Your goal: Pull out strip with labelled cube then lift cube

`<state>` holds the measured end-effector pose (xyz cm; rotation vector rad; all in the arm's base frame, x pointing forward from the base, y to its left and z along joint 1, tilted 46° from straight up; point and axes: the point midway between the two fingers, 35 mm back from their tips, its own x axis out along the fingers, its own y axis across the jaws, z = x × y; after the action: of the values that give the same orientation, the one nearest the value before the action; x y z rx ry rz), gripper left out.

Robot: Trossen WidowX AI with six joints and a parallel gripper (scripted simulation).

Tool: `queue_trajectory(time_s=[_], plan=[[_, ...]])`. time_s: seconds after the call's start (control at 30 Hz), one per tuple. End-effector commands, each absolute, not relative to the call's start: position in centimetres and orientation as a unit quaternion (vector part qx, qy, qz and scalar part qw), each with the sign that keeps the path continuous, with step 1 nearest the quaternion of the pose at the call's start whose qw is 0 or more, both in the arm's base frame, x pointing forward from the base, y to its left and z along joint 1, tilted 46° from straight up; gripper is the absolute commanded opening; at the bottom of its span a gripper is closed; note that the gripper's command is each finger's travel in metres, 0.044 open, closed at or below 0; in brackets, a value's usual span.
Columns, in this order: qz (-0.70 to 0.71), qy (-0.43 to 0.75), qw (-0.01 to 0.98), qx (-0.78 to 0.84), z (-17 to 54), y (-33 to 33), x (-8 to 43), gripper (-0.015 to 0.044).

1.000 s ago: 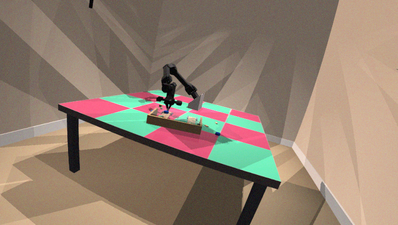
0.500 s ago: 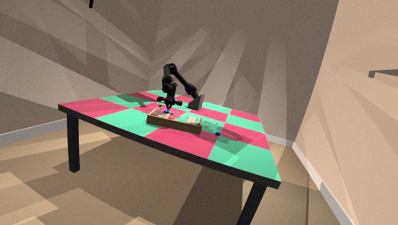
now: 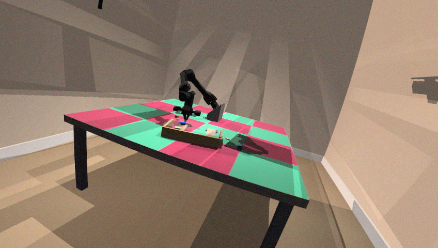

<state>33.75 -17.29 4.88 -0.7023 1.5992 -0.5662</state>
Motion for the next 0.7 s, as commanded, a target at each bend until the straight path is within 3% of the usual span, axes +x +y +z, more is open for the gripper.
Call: queue_trajectory(time_s=[0.0,0.67], plan=[[-0.245,0.697,0.602,-0.303,4.7,-17.7,32.7,0.0000],[-0.245,0.698,0.601,-0.303,5.0,-17.8,29.7,0.0000]])
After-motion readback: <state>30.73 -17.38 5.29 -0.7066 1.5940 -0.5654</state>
